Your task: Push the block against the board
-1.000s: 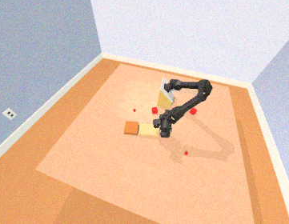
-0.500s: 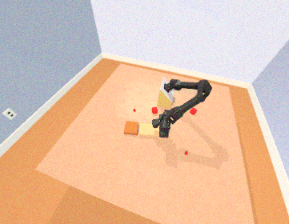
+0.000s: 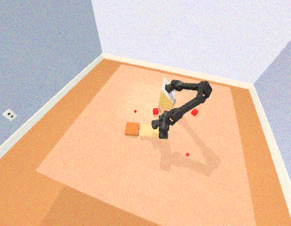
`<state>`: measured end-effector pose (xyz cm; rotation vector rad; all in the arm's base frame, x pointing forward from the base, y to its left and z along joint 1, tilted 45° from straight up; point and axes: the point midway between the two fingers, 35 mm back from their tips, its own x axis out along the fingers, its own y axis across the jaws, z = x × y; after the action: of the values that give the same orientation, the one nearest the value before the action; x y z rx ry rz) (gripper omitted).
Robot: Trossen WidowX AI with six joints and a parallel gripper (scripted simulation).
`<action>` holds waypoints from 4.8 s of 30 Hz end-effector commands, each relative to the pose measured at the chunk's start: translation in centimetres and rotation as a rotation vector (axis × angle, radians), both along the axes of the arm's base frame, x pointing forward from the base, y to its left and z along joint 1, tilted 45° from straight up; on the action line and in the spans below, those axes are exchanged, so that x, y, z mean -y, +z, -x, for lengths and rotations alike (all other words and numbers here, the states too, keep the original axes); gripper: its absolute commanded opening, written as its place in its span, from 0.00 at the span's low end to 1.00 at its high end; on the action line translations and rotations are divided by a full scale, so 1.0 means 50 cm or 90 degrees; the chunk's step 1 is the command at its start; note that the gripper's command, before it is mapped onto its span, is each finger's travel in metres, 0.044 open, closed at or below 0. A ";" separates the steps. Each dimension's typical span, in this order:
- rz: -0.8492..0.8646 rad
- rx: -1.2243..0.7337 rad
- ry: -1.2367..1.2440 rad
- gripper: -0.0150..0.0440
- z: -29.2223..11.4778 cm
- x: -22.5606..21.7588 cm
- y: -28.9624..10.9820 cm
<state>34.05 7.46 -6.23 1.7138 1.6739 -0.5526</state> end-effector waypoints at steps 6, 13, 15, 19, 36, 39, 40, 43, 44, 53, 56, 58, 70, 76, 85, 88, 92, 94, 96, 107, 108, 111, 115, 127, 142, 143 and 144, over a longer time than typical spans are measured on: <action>0.000 -0.004 0.001 0.25 -0.001 0.010 -0.013; 0.001 -0.004 0.001 0.25 -0.003 0.017 -0.021; 0.001 -0.004 0.001 0.25 -0.004 0.019 -0.023; 0.001 -0.004 0.001 0.25 -0.005 0.024 -0.027; 0.001 -0.004 0.001 0.25 -0.007 0.024 -0.027; 0.001 -0.004 0.001 0.25 -0.007 0.017 -0.020; 0.001 -0.004 0.001 0.25 -0.006 0.015 -0.018; 0.001 -0.004 0.001 0.25 -0.006 0.008 -0.011; 0.001 -0.004 0.001 0.25 -0.006 0.006 -0.009; 0.000 -0.004 0.001 0.25 -0.003 -0.016 0.011; -0.001 -0.004 0.002 0.25 -0.001 -0.023 0.018; -0.001 -0.004 0.002 0.25 0.000 -0.028 0.022; -0.001 -0.004 0.002 0.25 0.008 0.048 0.103; 0.003 0.022 0.016 0.25 -0.005 0.052 0.093; 0.022 0.160 0.157 0.25 -0.049 0.081 0.075; 0.029 0.206 0.204 0.25 -0.063 0.091 0.069; 0.037 0.267 0.267 0.25 -0.081 0.105 0.059; 0.041 0.298 0.298 0.25 -0.089 0.112 0.054; 0.045 0.328 0.330 0.25 -0.098 0.119 0.049; 0.067 0.496 0.503 0.25 -0.139 0.158 0.018; 0.069 0.512 0.519 0.25 -0.142 0.162 0.015; 0.074 0.558 0.566 0.25 -0.152 0.172 0.006; 0.081 0.619 0.629 0.25 -0.164 0.187 -0.007; 0.101 0.793 0.806 0.25 -0.192 0.229 -0.046; 0.100 0.797 0.807 0.25 -0.201 0.151 -0.125; 0.100 0.797 0.807 0.25 -0.201 0.151 -0.125; 0.100 0.797 0.807 0.25 -0.200 0.151 -0.125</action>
<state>44.00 0.08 -12.37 0.3217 1.2608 0.8168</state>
